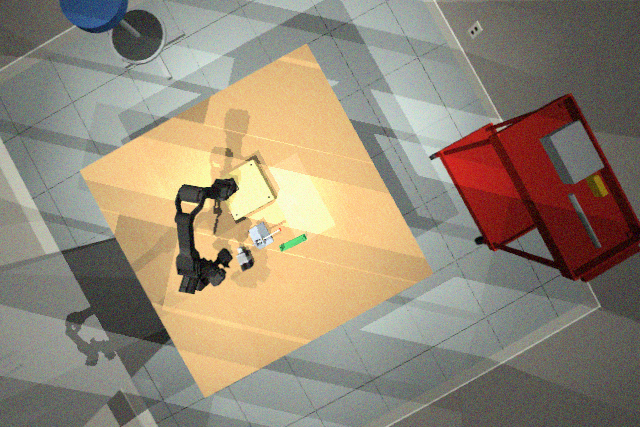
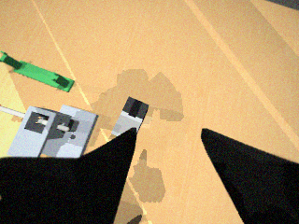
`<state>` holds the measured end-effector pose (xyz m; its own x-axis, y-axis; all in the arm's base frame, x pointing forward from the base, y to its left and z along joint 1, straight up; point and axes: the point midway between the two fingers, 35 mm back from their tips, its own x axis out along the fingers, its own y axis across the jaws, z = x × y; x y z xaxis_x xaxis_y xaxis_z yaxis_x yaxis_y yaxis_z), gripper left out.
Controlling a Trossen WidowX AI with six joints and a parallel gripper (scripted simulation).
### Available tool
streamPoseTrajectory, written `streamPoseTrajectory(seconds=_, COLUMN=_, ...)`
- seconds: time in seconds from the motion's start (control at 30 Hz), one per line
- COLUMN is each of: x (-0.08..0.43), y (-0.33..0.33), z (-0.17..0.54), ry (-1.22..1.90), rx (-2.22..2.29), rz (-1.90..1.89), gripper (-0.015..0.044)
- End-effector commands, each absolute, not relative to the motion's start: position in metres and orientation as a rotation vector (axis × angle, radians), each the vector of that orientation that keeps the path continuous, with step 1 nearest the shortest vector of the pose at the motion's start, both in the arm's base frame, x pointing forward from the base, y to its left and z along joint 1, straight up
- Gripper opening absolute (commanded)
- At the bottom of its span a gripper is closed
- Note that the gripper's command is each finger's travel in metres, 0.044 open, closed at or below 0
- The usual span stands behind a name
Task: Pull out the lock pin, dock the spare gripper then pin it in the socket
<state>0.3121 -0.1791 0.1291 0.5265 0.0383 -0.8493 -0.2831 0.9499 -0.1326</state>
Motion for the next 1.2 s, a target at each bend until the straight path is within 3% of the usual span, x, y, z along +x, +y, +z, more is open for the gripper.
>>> streamPoseTrajectory(seconds=0.0, x=0.328, y=-0.129, z=0.126, ry=1.074, rx=-0.415, rz=0.38, gripper=0.03)
streamPoseTrajectory(seconds=0.23, x=0.333, y=-0.027, z=0.124, ry=1.166, rx=-0.748, rz=0.755, gripper=0.03)
streamPoseTrajectory(seconds=0.5, x=0.303, y=0.073, z=0.131, ry=1.189, rx=-1.19, rz=1.172, gripper=0.03)
streamPoseTrajectory(seconds=0.73, x=0.299, y=0.08, z=0.13, ry=1.187, rx=-1.23, rz=1.206, gripper=0.03)
streamPoseTrajectory(seconds=1.17, x=0.29, y=0.084, z=0.06, ry=1.187, rx=-1.229, rz=1.206, gripper=0.03)
